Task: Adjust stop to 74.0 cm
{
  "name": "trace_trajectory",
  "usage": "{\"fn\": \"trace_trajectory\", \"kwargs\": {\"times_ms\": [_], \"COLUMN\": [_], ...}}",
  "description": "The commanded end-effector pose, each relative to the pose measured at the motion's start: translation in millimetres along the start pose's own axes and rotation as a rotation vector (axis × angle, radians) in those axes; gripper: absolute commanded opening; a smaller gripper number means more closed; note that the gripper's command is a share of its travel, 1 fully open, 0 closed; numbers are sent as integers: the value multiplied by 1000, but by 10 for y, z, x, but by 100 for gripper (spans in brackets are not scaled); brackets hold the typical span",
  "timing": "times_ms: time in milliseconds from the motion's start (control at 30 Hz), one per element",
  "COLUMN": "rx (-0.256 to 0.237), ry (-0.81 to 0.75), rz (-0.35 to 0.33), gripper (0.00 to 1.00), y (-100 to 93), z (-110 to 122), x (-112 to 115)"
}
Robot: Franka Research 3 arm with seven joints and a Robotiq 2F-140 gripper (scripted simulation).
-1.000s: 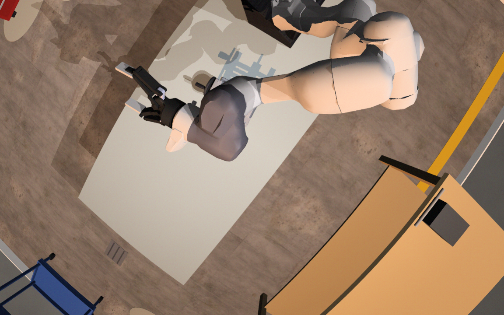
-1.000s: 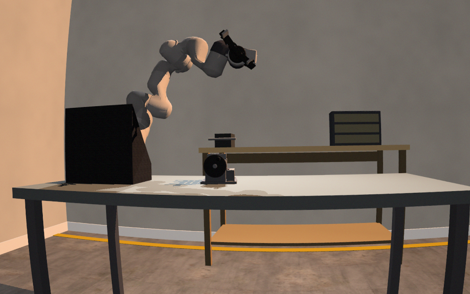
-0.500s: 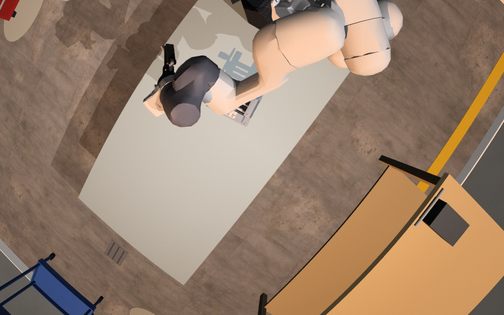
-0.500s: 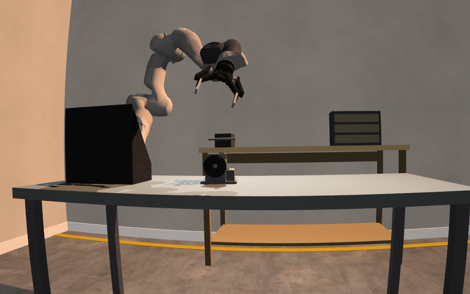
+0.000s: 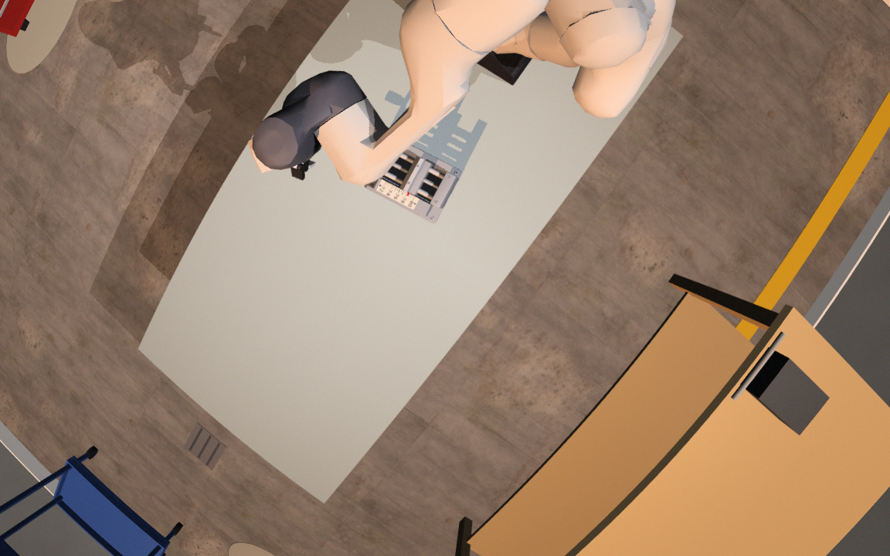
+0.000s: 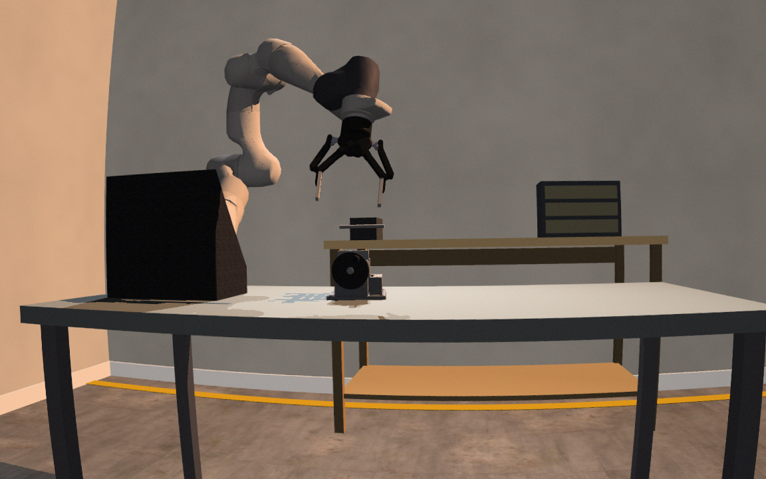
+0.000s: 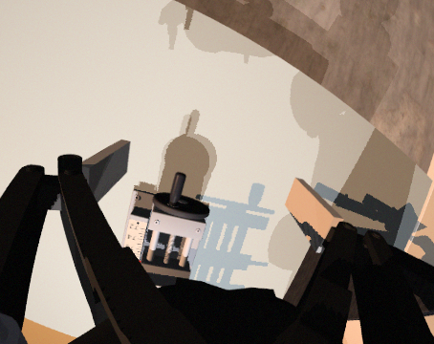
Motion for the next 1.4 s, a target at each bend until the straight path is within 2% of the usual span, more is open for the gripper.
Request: {"fn": "trace_trajectory", "kwargs": {"times_ms": [0,367,400,700,733,1367], "rx": [-12,-12,-35,-35,-52,-65], "ry": [16,16,42,42,59,73], "rz": [-98,-98,-165,-165,-211,-248], "gripper": [100,100,100,100,100,100], "y": [89,89,150,150,186,211], "z": [13,13,0,0,-11,-21], "x": [98,98,164,164,210,246]}}
Point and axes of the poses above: the point where the finger pads meet when closed, its own y axis out along the fingers, its own z axis across the jaws, x = y × z, the point moved 10 cm from there along -y, back along the fingers, and after that the axes turned 10 degrees about y, right-handed, at the moved point
